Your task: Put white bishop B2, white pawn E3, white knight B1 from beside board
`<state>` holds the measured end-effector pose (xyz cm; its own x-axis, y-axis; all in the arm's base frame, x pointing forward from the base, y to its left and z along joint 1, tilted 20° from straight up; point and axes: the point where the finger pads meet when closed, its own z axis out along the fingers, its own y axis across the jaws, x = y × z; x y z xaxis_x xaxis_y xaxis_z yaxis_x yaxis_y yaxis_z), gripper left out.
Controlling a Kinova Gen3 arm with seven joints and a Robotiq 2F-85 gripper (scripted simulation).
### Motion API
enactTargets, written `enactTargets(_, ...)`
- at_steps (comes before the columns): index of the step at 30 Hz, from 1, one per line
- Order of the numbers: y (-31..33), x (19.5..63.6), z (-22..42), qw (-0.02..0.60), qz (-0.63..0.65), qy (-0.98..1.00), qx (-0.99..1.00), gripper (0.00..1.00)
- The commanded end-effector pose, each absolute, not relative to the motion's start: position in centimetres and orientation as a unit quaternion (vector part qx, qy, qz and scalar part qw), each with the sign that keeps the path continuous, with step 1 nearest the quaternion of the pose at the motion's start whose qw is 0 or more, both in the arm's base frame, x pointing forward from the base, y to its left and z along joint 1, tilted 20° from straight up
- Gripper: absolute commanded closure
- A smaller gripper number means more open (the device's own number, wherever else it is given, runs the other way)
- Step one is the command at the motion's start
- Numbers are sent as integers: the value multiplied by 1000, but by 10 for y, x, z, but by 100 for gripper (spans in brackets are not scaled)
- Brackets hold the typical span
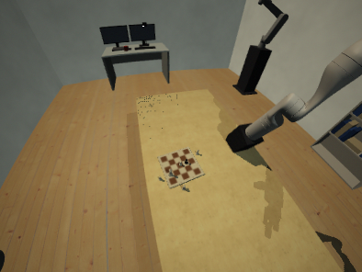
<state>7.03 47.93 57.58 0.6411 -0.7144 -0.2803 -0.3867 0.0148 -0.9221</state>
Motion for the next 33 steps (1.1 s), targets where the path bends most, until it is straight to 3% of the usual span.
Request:
enactTargets(1, 480, 72, 576, 589, -139, 401, -688, 0)
enactTargets(3, 484, 90, 564, 572, -143, 416, -692, 0)
enactTargets(14, 484, 90, 564, 572, -143, 416, -692, 0)
enactTargets(15, 489, 108, 551, 555, -148, 430, -697, 0)
enactTargets(33, 492, 126, 537, 537, -152, 444, -701, 0)
